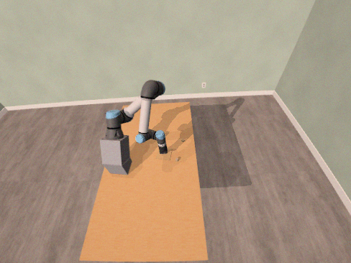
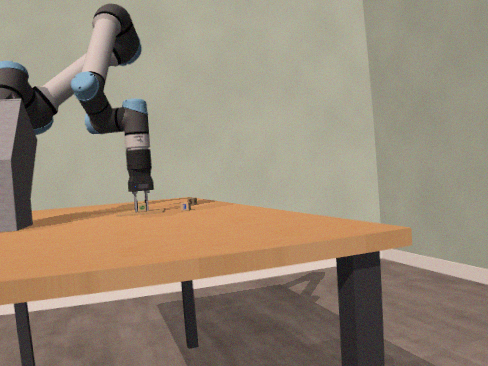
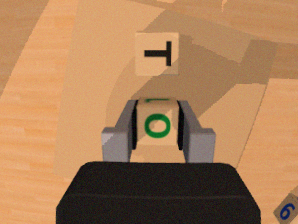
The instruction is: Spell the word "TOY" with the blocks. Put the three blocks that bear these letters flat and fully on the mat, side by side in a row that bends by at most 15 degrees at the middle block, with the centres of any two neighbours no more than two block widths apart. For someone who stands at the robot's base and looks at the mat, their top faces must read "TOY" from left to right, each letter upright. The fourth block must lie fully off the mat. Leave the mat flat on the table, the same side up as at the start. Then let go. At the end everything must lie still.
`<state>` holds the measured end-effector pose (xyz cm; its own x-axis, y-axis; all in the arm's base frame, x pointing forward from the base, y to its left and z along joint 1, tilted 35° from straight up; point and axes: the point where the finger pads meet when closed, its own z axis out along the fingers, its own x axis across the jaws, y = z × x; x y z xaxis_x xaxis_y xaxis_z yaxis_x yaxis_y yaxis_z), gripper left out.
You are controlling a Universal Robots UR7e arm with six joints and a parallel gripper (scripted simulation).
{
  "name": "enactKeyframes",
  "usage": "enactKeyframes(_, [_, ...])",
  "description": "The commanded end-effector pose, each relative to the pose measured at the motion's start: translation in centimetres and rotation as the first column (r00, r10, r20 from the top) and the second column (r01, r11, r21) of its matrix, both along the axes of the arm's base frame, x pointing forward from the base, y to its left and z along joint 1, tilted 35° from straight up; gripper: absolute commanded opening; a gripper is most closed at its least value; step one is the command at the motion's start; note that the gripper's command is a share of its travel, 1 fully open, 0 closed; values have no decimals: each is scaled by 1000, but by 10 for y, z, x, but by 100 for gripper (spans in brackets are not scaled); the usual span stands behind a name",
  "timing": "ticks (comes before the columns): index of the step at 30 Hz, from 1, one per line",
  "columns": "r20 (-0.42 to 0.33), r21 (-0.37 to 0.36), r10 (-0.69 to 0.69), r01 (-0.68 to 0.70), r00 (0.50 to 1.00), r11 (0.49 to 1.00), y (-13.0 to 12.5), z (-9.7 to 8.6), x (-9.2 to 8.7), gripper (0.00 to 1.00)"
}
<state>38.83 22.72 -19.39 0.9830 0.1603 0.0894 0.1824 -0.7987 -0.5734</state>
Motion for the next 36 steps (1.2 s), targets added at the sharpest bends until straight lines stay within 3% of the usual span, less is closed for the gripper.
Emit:
enactKeyframes(1, [1,0,-1,1,1000,1000,0,0,0,49])
enactKeyframes(9, [1,0,-1,1,1000,1000,0,0,0,49])
enactKeyframes(13, [1,0,-1,1,1000,1000,0,0,0,61])
enactKeyframes(18, [1,0,-1,1,1000,1000,0,0,0,67])
enactKeyframes(19, [1,0,-1,1,1000,1000,0,0,0,73])
enactKeyframes(23, [1,0,-1,1,1000,1000,0,0,0,73])
enactKeyframes(24, [1,0,-1,1,1000,1000,0,0,0,79])
enactKeyframes(36, [1,0,-1,1,1000,1000,-1,1,1,79])
